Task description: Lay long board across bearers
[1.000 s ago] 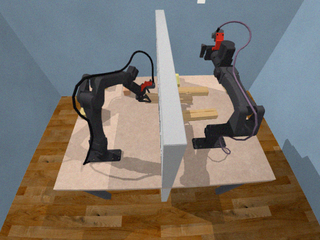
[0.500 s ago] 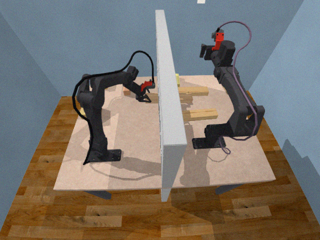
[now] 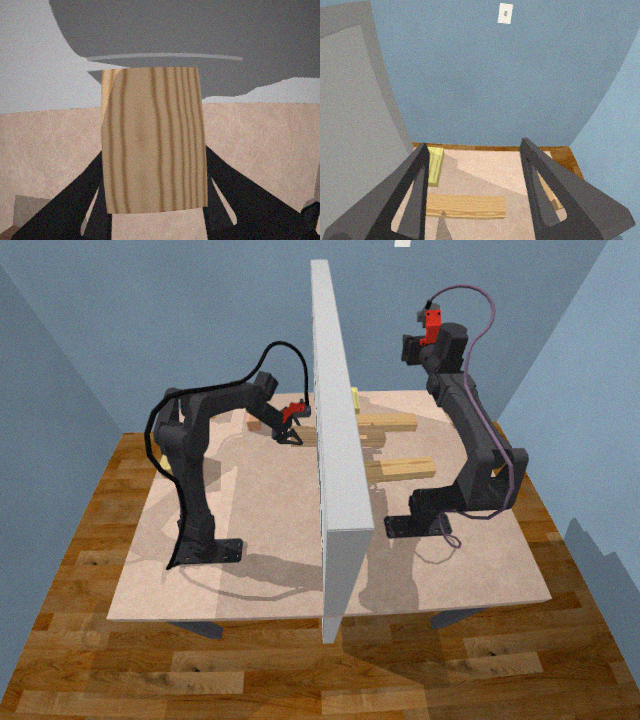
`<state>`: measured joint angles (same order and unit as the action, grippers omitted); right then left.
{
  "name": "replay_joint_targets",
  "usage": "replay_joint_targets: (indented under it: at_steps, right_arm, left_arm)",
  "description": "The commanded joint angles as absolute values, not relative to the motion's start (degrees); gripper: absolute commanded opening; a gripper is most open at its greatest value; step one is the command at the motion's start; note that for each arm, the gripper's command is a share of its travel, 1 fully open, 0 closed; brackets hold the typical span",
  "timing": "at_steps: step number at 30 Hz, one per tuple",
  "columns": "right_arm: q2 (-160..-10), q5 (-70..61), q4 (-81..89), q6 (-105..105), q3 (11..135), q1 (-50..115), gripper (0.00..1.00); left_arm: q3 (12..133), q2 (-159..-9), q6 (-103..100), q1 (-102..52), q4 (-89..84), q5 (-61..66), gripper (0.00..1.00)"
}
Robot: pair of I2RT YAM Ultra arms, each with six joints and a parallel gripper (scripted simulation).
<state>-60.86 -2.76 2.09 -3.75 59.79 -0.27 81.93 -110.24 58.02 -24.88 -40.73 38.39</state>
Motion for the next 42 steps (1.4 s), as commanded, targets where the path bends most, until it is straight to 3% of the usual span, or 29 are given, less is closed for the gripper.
replay_joint_targets:
  at_steps: [1,5,9,32,42]
  right_arm:
    - [-63.4,-11.0,9.5,-14.9,59.7,1.0,0.75]
    - [-64.7,-16.4,11.8,-24.2,56.4,2.6,0.75]
    - [-68.4,-19.2,18.6,-29.8,61.6,1.5,0.75]
    - [-84.8,-54.2,54.1,-82.6,64.9,4.9,0.75]
    - [-92.9,-49.5,57.2,-82.1,69.1,4.5,0.75]
  left_arm:
    - [84.7,-109.6,57.5,-25.9,-39.1,41.1,0.00]
    - [84.7,-109.6,57.5,-25.9,-39.1,41.1,0.00]
    - [84.7,-109.6,57.5,-25.9,-39.1,41.1,0.00]
    - [84.7,-109.6,57.5,-25.9,-39.1,41.1,0.00]
    - [84.7,-109.6,57.5,-25.9,-39.1,41.1,0.00]
